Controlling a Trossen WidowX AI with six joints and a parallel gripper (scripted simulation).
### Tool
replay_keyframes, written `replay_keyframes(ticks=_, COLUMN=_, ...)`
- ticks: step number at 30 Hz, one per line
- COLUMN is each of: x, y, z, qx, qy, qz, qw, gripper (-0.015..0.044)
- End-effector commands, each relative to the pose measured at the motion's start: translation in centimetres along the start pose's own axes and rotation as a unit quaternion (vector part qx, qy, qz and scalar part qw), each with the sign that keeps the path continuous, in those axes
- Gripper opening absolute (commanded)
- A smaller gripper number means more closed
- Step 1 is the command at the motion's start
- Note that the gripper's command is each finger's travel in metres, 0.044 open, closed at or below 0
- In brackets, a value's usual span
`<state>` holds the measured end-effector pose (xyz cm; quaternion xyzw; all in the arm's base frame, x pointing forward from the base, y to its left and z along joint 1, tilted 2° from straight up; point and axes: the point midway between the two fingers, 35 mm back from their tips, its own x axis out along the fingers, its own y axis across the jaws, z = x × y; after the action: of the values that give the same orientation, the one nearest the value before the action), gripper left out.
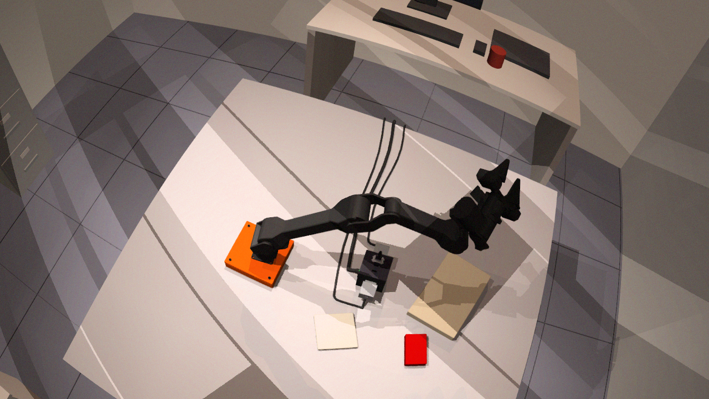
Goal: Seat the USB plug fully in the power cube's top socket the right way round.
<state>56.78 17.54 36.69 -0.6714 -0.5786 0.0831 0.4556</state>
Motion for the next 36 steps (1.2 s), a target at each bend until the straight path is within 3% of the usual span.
replay_keyframes(ticks=1, x=0.0, y=0.1, z=-0.1, qx=0.013, qy=0.002, qz=0.003, qw=1.0, gripper=0.0426)
replay_keyframes(ticks=4, x=0.1, y=1.0, z=-1.0, qx=0.19, qy=0.04, qz=0.044, qw=0.98, gripper=0.044)
replay_keyframes(ticks=8, x=-0.5, y=3.1, z=-1.6, qx=0.467, qy=0.127, qz=0.102, qw=0.869, gripper=0.044)
replay_keyframes(ticks=12, x=-2.2, y=5.3, z=-0.8, qx=0.684, qy=0.235, qz=0.135, qw=0.678, gripper=0.044)
replay_keyframes(ticks=16, x=-5.1, y=6.9, z=1.4, qx=0.817, qy=0.355, qz=0.137, qw=0.434, gripper=0.044)
replay_keyframes(ticks=19, x=-7.9, y=7.5, z=3.9, qx=0.855, qy=0.446, qz=0.117, qw=0.237, gripper=0.044)
replay_keyframes(ticks=36, x=-15.4, y=6.2, z=10.9, qx=0.76, qy=0.629, qz=0.008, qw=-0.166, gripper=0.044)
